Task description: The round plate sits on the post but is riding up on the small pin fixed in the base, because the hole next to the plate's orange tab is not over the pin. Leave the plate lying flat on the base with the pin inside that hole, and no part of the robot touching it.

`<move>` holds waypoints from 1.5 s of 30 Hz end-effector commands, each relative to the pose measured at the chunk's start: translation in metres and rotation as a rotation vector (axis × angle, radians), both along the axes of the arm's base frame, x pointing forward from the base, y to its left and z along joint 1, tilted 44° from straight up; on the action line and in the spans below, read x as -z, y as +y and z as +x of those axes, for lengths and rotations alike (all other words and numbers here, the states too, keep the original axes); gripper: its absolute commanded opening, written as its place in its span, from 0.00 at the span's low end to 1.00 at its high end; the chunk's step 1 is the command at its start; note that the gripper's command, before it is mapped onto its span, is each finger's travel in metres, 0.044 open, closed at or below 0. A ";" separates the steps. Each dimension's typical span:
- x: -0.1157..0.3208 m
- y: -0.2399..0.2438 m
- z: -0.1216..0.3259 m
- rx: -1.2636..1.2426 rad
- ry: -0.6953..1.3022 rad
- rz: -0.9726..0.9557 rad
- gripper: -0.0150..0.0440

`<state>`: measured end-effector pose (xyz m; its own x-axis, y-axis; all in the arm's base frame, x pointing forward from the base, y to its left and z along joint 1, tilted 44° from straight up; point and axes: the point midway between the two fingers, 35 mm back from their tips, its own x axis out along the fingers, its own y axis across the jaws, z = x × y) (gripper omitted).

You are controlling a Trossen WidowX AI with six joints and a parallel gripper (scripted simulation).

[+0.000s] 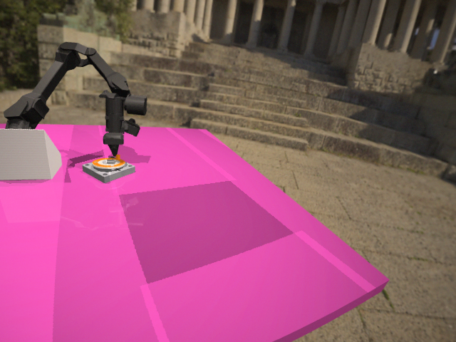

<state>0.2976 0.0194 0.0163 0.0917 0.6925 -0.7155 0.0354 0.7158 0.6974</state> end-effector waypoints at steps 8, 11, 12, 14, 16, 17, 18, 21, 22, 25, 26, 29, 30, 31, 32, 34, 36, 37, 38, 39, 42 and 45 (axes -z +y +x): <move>0.004 -0.008 0.015 0.000 -0.012 -0.003 0.25; 0.006 -0.011 0.018 0.000 -0.012 -0.003 0.25; 0.007 -0.011 0.018 0.000 -0.012 -0.003 0.25; 0.008 -0.013 0.020 0.000 -0.012 -0.003 0.25; 0.009 -0.015 0.021 0.000 -0.012 -0.003 0.25; 0.010 -0.016 0.022 0.000 -0.013 -0.003 0.25; 0.010 -0.017 0.023 0.000 -0.013 -0.003 0.25; 0.012 -0.019 0.024 0.000 -0.013 -0.003 0.25; 0.013 -0.020 0.024 0.000 -0.013 -0.003 0.25; 0.014 -0.022 0.025 0.000 -0.013 -0.004 0.25; 0.015 -0.023 0.026 0.000 -0.013 -0.004 0.25; 0.016 -0.025 0.027 0.000 -0.013 -0.004 0.25; 0.016 -0.026 0.028 0.000 -0.013 -0.004 0.25; 0.017 -0.027 0.028 0.000 -0.013 -0.004 0.25; 0.018 -0.028 0.028 0.000 -0.013 -0.004 0.25; 0.018 -0.030 0.029 0.000 -0.013 -0.004 0.25; 0.020 -0.032 0.029 0.000 -0.013 -0.004 0.25; 0.020 -0.033 0.030 0.000 -0.013 -0.004 0.25; 0.021 -0.033 0.030 0.000 -0.013 -0.005 0.25; 0.022 -0.034 0.030 0.000 -0.013 -0.005 0.25; 0.024 -0.037 0.030 0.000 -0.013 -0.005 0.25; 0.026 -0.039 0.031 0.000 -0.013 -0.005 0.25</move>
<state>0.3274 -0.0153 -0.0053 0.1043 0.6936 -0.7128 0.0251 0.7146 0.6990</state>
